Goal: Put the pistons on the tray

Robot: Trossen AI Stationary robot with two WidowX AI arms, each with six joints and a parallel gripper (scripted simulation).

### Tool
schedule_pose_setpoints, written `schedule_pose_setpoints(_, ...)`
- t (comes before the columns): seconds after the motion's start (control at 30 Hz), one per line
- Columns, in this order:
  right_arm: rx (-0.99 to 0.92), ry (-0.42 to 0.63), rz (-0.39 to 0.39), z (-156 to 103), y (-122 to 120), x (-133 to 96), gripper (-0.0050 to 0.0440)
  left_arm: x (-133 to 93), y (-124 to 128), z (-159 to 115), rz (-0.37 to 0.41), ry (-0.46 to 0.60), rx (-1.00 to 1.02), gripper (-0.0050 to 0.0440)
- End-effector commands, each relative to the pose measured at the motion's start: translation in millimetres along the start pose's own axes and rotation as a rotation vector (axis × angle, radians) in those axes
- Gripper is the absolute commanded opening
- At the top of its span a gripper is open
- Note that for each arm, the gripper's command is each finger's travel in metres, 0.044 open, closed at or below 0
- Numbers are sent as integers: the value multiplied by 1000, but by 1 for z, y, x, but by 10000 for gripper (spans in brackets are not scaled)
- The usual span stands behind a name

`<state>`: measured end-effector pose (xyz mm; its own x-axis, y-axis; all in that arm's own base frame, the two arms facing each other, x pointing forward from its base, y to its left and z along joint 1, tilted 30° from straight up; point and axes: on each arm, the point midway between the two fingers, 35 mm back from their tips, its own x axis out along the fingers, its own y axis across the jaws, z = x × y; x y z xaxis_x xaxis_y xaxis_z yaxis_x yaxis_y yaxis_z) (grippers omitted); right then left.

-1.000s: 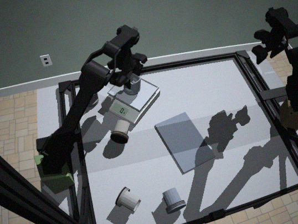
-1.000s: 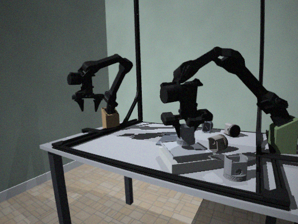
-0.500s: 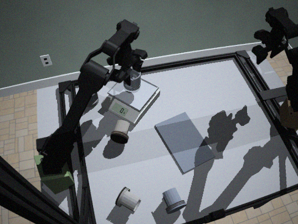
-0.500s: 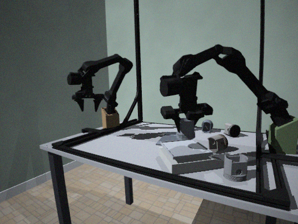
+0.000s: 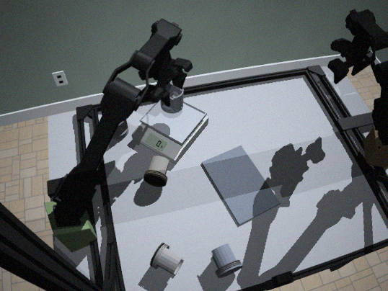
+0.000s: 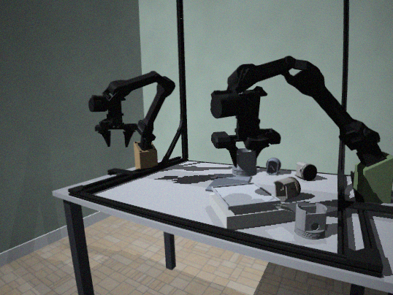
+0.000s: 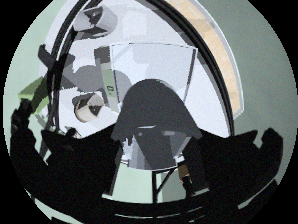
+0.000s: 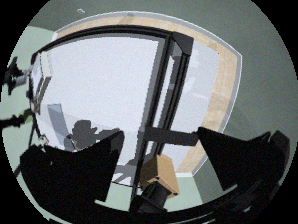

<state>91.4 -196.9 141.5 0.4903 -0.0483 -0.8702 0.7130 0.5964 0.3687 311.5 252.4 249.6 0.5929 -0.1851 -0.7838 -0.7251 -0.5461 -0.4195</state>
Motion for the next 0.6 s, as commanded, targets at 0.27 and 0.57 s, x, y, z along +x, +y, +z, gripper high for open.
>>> schedule_pose_setpoints(0.27, -3, -1, 4, 0, 1, 0, 440, -13, 1, -5, -26, -4, 43, 158)
schedule_pose_setpoints(0.57, -3, -1, 4, 0, 1, 0, 440, -14, 46, -5, 6, -38, 278, 158)
